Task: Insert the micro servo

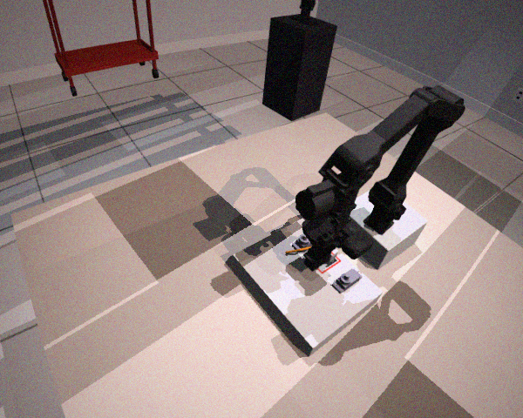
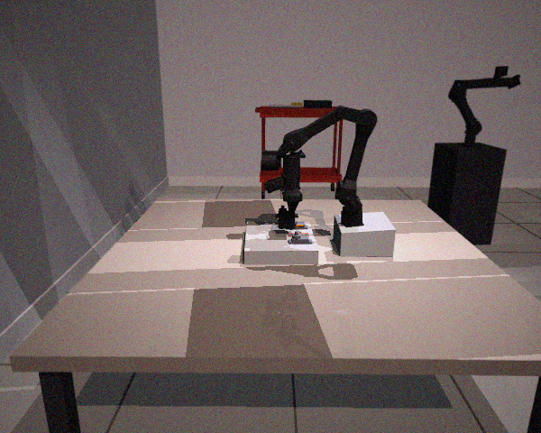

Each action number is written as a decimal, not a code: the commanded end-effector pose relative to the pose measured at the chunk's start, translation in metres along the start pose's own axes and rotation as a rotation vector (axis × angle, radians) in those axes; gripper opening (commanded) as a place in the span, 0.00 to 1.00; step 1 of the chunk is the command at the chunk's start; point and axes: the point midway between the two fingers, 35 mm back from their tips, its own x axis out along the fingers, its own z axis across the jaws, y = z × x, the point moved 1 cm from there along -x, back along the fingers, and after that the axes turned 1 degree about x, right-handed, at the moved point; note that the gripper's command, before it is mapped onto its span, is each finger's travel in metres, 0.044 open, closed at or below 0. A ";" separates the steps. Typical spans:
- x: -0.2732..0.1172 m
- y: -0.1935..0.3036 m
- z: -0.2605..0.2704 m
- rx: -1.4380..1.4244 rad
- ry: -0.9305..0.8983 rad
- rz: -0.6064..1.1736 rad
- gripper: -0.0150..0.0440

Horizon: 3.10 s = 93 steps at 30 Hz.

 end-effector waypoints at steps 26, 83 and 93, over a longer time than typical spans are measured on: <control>0.019 0.043 0.000 0.001 -0.002 -0.003 0.25; 0.056 0.043 0.000 0.001 -0.002 -0.003 0.25; 0.064 0.043 0.000 0.001 -0.002 -0.003 0.25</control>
